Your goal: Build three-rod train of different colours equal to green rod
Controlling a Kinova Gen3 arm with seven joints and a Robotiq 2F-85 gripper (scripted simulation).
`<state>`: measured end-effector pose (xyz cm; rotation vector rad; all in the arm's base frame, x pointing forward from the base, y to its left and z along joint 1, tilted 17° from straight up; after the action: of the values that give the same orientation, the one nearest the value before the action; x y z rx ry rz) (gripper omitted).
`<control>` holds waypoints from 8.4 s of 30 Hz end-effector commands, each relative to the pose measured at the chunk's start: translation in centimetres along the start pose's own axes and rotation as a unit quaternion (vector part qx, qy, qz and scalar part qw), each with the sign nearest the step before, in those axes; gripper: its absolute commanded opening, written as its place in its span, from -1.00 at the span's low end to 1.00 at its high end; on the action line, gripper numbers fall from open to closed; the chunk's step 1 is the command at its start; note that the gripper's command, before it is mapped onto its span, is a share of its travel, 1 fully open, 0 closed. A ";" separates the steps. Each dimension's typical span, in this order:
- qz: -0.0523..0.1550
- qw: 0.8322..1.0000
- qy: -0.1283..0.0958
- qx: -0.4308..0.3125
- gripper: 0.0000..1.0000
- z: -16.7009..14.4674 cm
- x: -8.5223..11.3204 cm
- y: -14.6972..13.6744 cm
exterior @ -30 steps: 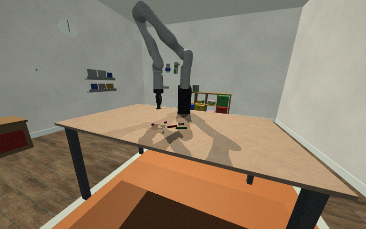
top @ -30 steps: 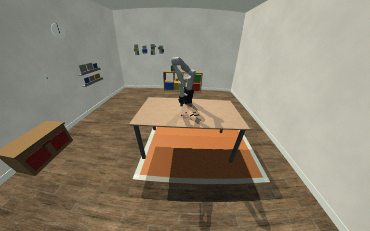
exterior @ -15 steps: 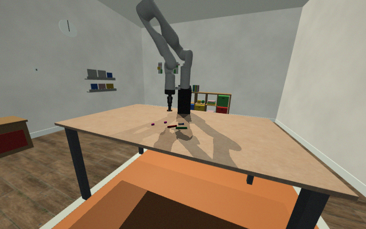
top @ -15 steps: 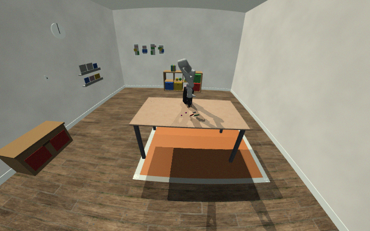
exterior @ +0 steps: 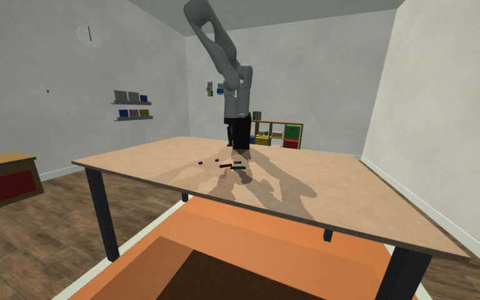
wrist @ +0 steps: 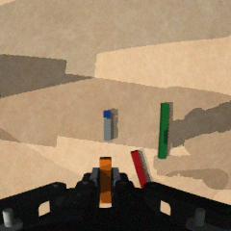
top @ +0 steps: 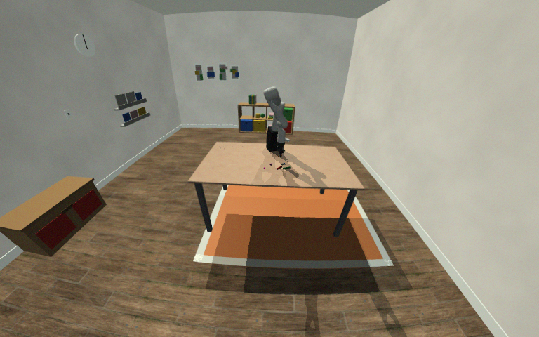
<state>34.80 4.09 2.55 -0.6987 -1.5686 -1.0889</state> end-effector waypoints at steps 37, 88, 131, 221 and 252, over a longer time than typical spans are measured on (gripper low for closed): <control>0.000 1.000 -0.001 0.001 -0.91 0.0 -8.3 0.1; 0.000 1.000 -0.001 0.001 -0.91 0.0 -8.8 0.1; 0.000 1.000 -0.001 0.001 -0.91 0.0 -9.5 0.2; 0.000 1.000 -0.001 0.001 -0.52 0.0 -3.6 0.2; 0.000 1.000 -0.001 0.001 1.00 0.0 -1.0 0.2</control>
<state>35.20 4.28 1.61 -0.6985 -1.5701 -1.0855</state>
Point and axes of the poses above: the point where the finger pads meet when closed, its own x axis back along the fingers, its own y axis across the jaws, z = x × y, the point moved 7 cm from there along x, back along the fingers
